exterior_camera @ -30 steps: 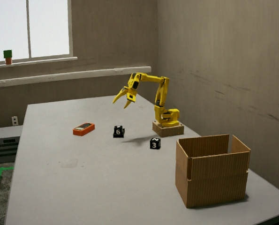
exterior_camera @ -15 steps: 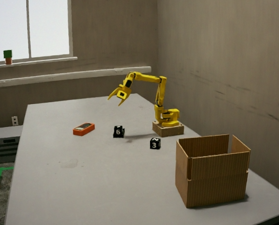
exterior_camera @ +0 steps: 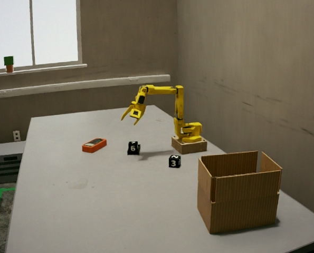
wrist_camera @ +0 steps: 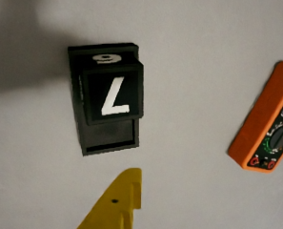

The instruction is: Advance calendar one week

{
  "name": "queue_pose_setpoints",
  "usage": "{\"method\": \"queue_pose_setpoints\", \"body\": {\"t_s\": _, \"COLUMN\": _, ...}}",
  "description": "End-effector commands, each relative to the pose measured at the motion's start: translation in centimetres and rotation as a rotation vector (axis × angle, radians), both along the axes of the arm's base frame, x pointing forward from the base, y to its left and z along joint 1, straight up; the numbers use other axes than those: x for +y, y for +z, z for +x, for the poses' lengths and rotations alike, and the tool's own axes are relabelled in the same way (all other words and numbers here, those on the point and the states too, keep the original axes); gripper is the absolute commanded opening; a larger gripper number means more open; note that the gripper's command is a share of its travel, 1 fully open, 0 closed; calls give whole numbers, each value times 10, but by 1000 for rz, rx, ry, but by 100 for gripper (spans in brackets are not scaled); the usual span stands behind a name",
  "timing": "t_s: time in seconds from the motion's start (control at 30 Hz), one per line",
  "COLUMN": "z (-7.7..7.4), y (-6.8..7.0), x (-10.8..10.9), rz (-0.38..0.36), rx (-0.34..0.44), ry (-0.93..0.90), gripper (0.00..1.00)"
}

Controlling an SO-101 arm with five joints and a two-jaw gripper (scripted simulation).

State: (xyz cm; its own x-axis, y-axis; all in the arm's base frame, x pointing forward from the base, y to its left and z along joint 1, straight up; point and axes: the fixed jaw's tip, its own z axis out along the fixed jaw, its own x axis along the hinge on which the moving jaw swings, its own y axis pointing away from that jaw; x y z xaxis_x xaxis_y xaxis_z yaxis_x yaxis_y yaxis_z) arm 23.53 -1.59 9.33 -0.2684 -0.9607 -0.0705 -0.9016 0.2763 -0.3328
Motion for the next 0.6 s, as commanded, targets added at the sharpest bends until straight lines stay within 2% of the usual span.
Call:
{"method": "queue_pose_setpoints", "body": {"t_s": 0.0, "z": -3, "y": -23, "x": -2, "rz": 12, "rx": 110, "ry": -17, "gripper": 35}}
{"method": "queue_pose_setpoints", "body": {"t_s": 0.07, "z": -3, "y": -23, "x": -2, "rz": 12, "rx": 110, "ry": -17, "gripper": 35}}
{"method": "queue_pose_setpoints", "body": {"t_s": 0.2, "z": -10, "y": -46, "x": -1, "rz": 21, "rx": 229, "ry": -17, "gripper": 35}}
{"method": "queue_pose_setpoints", "body": {"t_s": 0.33, "z": -17, "y": -63, "x": -1, "rz": 27, "rx": 316, "ry": -17, "gripper": 35}}
{"method": "queue_pose_setpoints", "body": {"t_s": 0.43, "z": -21, "y": -69, "x": -1, "rz": 30, "rx": 350, "ry": -17, "gripper": 35}}
{"method": "queue_pose_setpoints", "body": {"t_s": 0.57, "z": -22, "y": -71, "x": 0, "rz": 30, "rx": 360, "ry": -17, "gripper": 35}}
